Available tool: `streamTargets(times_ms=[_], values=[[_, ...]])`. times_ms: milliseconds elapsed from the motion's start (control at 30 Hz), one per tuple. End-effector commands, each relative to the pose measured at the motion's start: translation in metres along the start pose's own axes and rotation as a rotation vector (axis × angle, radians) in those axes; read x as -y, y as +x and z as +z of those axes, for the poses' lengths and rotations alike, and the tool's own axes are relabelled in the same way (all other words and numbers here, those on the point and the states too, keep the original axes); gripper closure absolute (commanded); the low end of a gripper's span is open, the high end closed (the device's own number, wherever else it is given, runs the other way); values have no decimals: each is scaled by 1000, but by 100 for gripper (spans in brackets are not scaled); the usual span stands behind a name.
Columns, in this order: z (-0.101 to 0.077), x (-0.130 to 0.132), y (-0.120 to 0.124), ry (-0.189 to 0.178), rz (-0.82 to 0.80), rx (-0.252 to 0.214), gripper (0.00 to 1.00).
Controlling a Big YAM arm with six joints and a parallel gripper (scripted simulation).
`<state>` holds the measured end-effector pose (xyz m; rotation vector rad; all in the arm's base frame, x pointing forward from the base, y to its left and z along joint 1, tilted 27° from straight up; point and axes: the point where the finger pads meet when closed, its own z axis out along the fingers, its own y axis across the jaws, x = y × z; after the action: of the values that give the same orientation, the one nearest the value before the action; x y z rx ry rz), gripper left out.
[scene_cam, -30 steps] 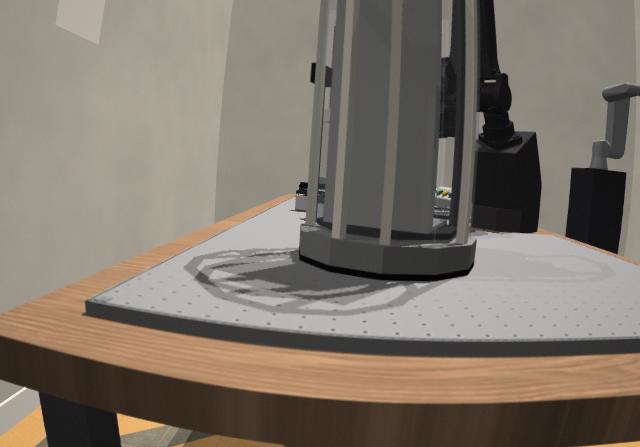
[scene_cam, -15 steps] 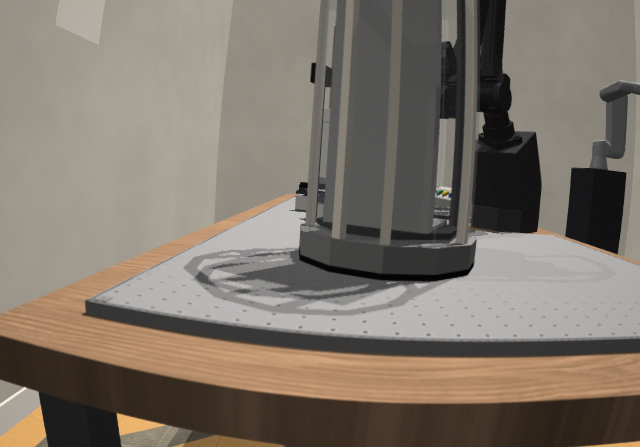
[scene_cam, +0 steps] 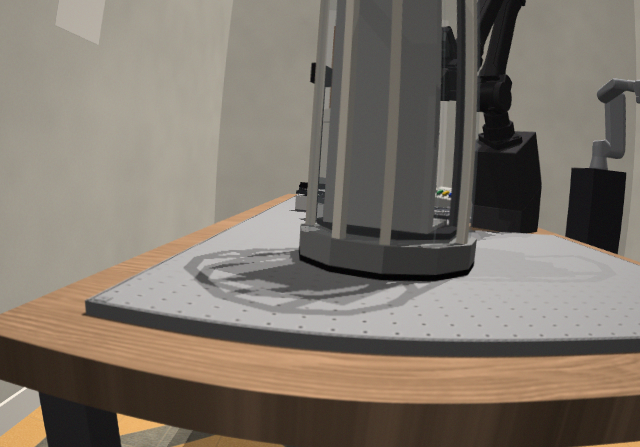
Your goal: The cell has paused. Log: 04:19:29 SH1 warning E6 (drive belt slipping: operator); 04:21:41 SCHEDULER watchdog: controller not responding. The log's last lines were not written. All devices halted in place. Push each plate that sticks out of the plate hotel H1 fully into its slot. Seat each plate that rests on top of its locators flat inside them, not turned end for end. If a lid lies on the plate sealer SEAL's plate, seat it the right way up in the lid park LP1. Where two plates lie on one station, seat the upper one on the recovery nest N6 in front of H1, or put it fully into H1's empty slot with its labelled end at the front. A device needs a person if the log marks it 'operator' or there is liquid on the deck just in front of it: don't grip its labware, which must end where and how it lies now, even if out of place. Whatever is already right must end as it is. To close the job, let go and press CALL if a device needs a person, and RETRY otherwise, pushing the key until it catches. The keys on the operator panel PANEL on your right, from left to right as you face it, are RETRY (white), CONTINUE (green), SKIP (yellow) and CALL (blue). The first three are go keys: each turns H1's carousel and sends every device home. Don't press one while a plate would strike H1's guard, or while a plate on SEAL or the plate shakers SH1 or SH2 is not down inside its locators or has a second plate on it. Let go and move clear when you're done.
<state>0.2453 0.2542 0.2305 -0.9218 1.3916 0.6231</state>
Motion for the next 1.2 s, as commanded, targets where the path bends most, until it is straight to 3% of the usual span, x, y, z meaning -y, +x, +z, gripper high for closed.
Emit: streamTargets(times_ms=[0, 1033, 1167], values=[[5, 10, -30, 10, -29, 33, 100], [-42, 10, -107, 16, -34, 45, 100], [-41, 9, -108, 10, -29, 32, 100]])
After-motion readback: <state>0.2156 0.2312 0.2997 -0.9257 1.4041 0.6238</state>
